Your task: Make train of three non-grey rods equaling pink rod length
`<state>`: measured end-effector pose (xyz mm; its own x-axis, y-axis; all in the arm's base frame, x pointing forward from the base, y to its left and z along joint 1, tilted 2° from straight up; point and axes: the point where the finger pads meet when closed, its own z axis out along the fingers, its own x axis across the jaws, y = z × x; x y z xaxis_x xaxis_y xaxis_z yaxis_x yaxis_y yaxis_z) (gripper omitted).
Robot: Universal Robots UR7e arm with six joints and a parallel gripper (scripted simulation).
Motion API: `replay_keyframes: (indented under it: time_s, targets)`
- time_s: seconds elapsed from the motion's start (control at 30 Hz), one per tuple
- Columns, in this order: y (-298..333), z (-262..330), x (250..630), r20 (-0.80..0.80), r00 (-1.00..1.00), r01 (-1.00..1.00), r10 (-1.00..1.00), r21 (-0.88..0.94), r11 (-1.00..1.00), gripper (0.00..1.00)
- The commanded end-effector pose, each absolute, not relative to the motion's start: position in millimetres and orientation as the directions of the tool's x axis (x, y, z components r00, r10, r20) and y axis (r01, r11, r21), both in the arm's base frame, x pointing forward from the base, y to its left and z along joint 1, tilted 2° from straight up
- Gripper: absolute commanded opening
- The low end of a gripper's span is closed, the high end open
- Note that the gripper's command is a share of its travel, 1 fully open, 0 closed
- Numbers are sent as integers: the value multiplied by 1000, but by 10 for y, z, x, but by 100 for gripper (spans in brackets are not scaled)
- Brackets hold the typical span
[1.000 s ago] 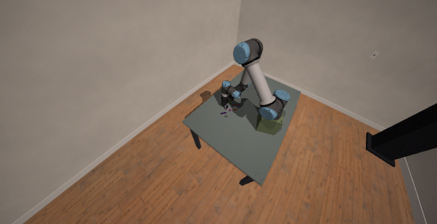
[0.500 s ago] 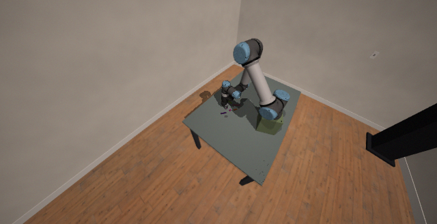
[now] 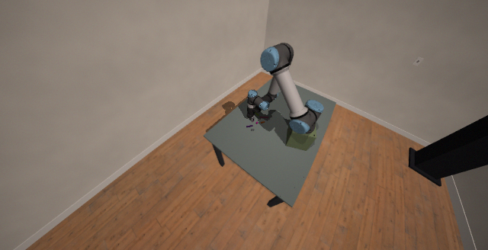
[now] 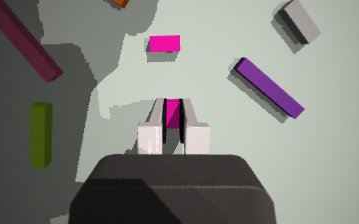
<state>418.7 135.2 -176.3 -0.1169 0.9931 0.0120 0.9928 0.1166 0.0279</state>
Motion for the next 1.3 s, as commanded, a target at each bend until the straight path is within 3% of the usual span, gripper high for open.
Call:
replay_keyframes:
  time_s: [0.0, 0.83, 1.27]
  targets:
    - [1352, -1759, 4192, 12, -117, 993, 993, 29, 117, 24]
    - [1350, -1612, 4188, 12, -117, 993, 993, 29, 117, 24]
    - [1341, -1030, 4171, 12, -117, 993, 993, 29, 117, 24]
